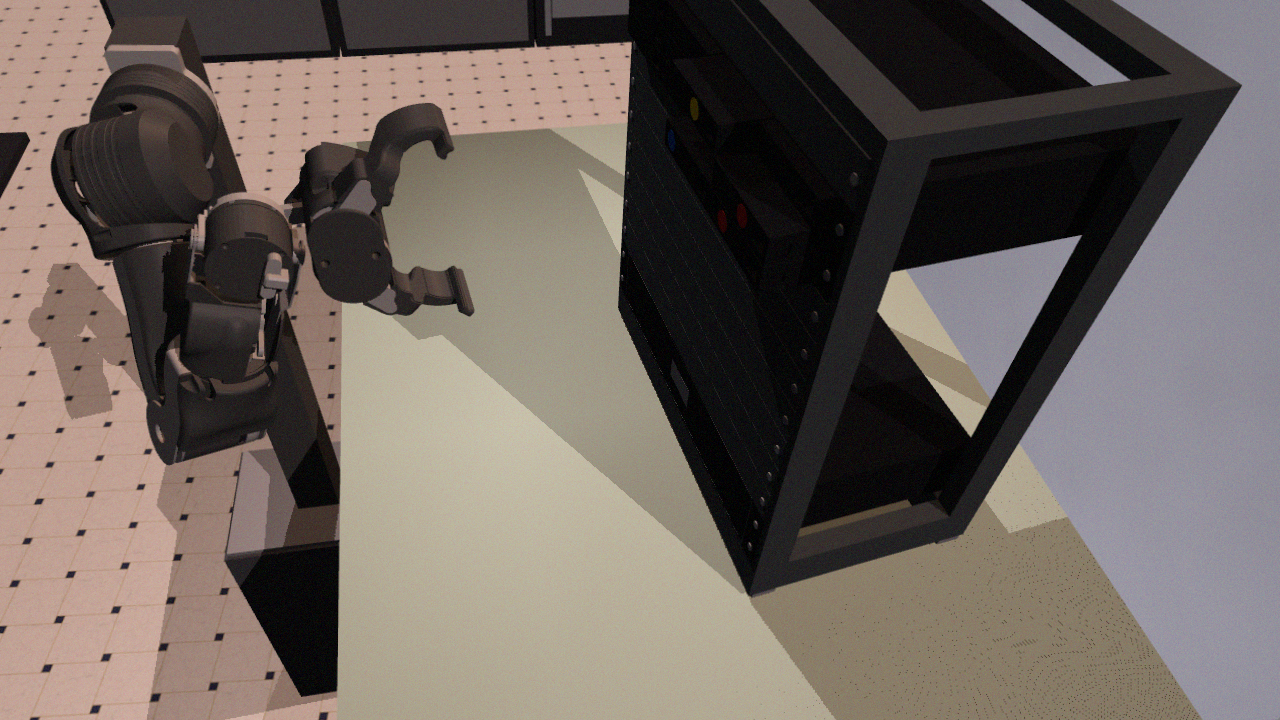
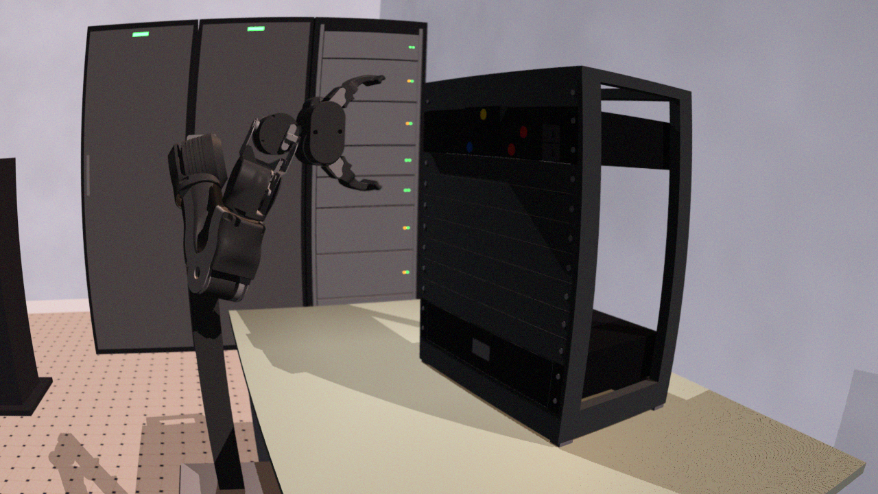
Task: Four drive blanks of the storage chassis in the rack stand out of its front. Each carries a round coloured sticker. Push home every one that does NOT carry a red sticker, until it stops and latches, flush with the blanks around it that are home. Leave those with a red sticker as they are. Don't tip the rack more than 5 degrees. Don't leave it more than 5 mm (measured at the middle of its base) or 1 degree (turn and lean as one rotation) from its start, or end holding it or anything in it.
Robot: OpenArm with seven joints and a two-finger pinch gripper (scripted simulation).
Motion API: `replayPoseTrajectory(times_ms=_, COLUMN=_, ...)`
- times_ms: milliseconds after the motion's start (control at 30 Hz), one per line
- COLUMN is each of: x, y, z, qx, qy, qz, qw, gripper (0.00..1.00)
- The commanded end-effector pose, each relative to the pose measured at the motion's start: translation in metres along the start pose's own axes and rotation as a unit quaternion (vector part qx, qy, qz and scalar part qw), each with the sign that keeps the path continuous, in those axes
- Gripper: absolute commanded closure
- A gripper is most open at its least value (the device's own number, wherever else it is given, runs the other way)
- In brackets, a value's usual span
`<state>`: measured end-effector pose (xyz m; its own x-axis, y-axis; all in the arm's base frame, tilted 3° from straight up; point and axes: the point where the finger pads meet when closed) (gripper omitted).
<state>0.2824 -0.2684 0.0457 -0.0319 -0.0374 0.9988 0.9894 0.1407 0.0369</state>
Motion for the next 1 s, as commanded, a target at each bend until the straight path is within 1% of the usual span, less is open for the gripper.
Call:
replayPoseTrajectory(times_ms=0, x=0.001, y=-0.001, z=0.0, qx=-0.001, qy=-0.002, qz=-0.001, qw=1.0, gripper=0.0)
replayPoseTrajectory(times_ms=300, x=0.001, y=-0.001, z=0.0, qx=-0.001, qy=-0.001, qz=-0.001, qw=1.0, gripper=0.0)
replayPoseTrajectory(times_ms=500, x=0.002, y=0.003, z=0.001, qx=-0.002, qy=-0.001, qz=0.0, qw=1.0, gripper=0.0)
replayPoseTrajectory(times_ms=633, x=0.003, y=0.01, z=0.003, qx=-0.002, qy=-0.001, qz=0.0, qw=1.0, gripper=0.0)
replayPoseTrajectory(times_ms=800, x=0.005, y=0.022, z=0.008, qx=-0.002, qy=-0.001, qz=0.0, qw=1.0, gripper=0.0)
replayPoseTrajectory(times_ms=867, x=0.005, y=0.022, z=0.008, qx=-0.002, qy=-0.001, qz=0.0, qw=1.0, gripper=0.0)
replayPoseTrajectory(times_ms=967, x=0.006, y=0.031, z=0.011, qx=-0.002, qy=-0.001, qz=0.0, qw=1.0, gripper=0.0)
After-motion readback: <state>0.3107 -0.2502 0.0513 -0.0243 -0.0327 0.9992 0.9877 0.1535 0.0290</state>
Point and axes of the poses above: the point where the finger pads meet when closed, its own y axis out along the fingers, its own x axis across the jaws, z = x × y, and after that the axes turned 1 degree about -y, right-handed
